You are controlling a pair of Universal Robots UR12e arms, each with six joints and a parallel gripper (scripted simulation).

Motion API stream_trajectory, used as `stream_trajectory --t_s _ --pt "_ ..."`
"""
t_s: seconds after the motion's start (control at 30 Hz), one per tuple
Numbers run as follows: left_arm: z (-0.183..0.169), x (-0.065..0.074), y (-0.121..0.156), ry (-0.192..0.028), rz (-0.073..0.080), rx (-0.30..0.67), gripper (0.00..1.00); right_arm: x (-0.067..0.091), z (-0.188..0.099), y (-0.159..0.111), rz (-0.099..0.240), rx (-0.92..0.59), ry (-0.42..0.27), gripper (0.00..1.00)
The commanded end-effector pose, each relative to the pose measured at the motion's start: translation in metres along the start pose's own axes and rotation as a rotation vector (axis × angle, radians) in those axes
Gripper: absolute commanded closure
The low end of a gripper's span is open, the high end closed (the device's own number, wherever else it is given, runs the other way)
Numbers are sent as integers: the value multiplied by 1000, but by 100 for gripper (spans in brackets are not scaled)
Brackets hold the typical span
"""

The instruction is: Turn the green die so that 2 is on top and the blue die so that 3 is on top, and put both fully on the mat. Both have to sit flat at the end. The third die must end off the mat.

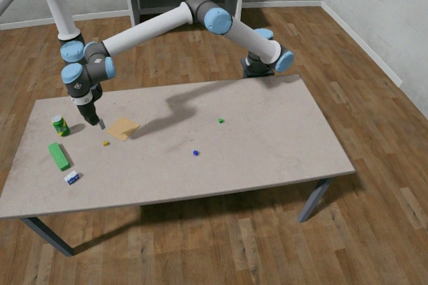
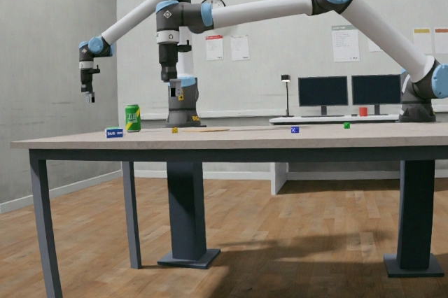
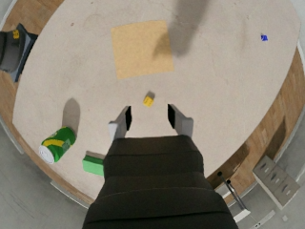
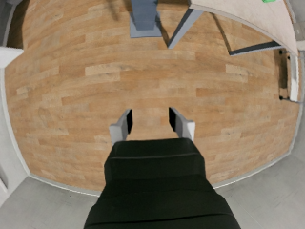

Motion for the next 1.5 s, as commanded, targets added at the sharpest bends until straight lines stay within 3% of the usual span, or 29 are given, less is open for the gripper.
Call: stream_trajectory --t_s 0.0,0.67,0.83,0.9,1.13,1.23,1.47 --pt "-1 2 -2 -5 2 -2 0 1 -1 0 0 0 -2 0" --pt "-1 -1 -2 -5 2 -3 0 1 -1 0 0 0 -2 0" --pt "-1 -26 -2 -5 2 -3 0 1 -1 0 0 0 -2 0" --pt "-1 -26 -2 -5 2 -3 0 1 -1 0 0 0 -2 0" --pt "-2 -84 -3 -5 2 -3 0 1 -1 0 0 0 -2 0" --pt "-3 -101 -3 -5 2 -3 0 1 -1 0 0 0 -2 0" --pt "-3 -109 -3 -5 2 -3 0 1 -1 0 0 0 -2 0"
Point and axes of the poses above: on each arm, the point where the finger pads meet when closed, its own x axis back along the fingers, its own y axis across the jaws, z = x × y, the point moved 8 cm from there along x, back along the fingers, and after that the axes turned 8 degrees about x, right-handed, at the moved point
